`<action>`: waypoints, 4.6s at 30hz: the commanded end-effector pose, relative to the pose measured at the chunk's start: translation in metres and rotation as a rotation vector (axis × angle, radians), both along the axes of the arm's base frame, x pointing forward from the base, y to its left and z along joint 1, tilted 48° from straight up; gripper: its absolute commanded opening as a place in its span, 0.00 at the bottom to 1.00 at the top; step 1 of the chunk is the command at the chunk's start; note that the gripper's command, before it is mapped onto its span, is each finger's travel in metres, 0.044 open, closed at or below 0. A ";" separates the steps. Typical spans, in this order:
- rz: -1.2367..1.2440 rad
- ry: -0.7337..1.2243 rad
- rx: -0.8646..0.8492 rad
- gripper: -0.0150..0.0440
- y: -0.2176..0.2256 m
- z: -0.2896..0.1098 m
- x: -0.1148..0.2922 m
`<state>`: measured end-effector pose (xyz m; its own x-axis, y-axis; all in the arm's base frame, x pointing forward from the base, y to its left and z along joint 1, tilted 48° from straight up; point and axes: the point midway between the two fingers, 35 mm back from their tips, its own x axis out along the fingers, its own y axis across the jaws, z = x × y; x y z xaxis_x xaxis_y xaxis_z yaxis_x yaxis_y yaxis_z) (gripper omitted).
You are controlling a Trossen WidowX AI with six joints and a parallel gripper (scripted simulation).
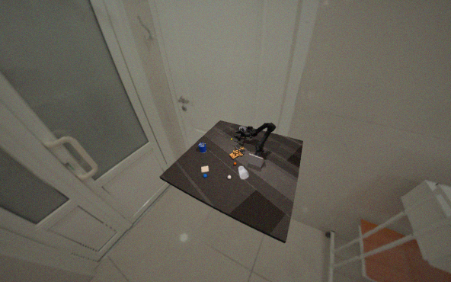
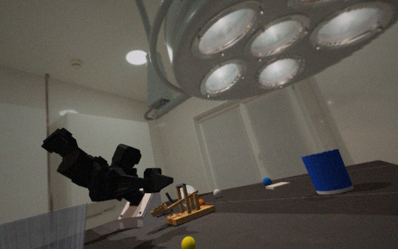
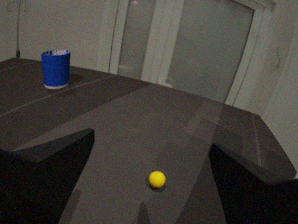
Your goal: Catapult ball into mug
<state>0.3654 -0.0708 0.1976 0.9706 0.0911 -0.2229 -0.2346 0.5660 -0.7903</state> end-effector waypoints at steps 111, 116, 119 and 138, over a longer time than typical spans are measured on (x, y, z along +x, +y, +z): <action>-0.370 1.220 -0.971 1.00 0.115 -0.222 -0.091; -0.371 1.220 -0.972 1.00 0.109 -0.227 -0.091; -0.372 1.220 -0.972 1.00 0.105 -0.230 -0.091; -0.373 1.218 -0.966 0.44 0.107 -0.230 -0.090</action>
